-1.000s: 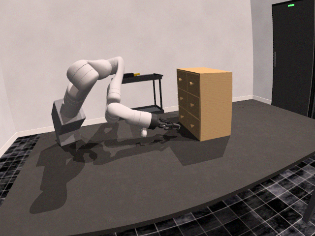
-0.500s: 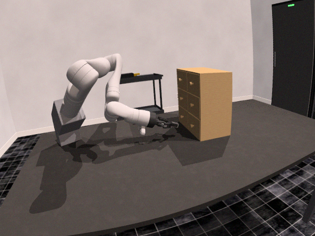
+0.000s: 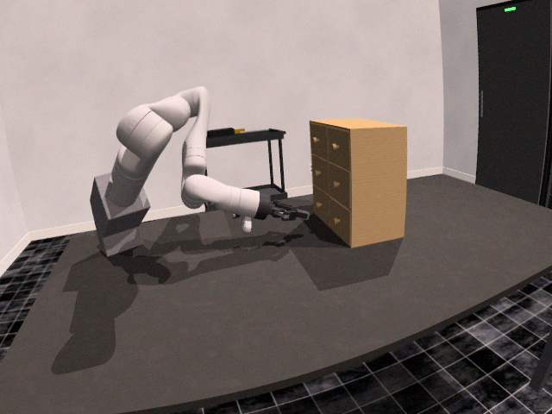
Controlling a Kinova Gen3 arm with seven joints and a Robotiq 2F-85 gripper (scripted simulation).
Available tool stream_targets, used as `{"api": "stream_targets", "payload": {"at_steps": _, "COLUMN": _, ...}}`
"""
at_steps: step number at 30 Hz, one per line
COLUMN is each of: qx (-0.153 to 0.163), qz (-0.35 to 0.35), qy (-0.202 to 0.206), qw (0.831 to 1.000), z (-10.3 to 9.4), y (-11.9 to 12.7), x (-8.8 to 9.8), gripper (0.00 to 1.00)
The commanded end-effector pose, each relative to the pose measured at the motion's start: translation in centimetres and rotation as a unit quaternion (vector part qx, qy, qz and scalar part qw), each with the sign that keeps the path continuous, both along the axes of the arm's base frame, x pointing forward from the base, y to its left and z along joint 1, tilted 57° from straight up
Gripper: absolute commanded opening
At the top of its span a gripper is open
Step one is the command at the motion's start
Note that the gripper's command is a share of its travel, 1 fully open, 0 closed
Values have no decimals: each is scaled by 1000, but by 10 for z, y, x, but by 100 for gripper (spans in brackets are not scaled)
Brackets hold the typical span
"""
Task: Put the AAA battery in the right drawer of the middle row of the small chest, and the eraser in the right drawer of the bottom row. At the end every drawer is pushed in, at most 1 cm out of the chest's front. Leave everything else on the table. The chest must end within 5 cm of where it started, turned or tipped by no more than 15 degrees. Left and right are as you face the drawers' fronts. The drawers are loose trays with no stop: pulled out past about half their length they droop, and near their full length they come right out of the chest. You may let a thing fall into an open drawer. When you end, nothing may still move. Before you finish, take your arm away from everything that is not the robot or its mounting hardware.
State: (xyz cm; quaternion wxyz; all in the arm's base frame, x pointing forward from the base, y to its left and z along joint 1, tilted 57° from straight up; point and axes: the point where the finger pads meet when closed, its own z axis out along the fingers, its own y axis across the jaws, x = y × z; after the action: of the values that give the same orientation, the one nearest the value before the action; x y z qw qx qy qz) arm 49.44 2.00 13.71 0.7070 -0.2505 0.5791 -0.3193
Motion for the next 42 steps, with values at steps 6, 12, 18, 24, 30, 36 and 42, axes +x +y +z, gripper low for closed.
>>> {"api": "stream_targets", "payload": {"at_steps": 6, "qx": 1, "qz": 3, "qy": -3, "qw": 1000, "z": -6, "y": 15, "x": -2, "gripper": 0}}
{"api": "stream_targets", "payload": {"at_steps": 12, "qx": 1, "qz": 3, "qy": -3, "qw": 1000, "z": -13, "y": 24, "x": -3, "gripper": 0}}
{"api": "stream_targets", "payload": {"at_steps": 18, "qx": 1, "qz": 3, "qy": -3, "qw": 1000, "z": -17, "y": 30, "x": -5, "gripper": 0}}
{"api": "stream_targets", "payload": {"at_steps": 24, "qx": 1, "qz": 3, "qy": -3, "qw": 1000, "z": -22, "y": 37, "x": -6, "gripper": 0}}
{"api": "stream_targets", "payload": {"at_steps": 30, "qx": 1, "qz": 2, "qy": -3, "qw": 1000, "z": -29, "y": 47, "x": -8, "gripper": 0}}
{"api": "stream_targets", "payload": {"at_steps": 36, "qx": 1, "qz": 2, "qy": -3, "qw": 1000, "z": -34, "y": 53, "x": -9, "gripper": 0}}
{"api": "stream_targets", "payload": {"at_steps": 42, "qx": 1, "qz": 2, "qy": -3, "qw": 1000, "z": -40, "y": 61, "x": -11, "gripper": 0}}
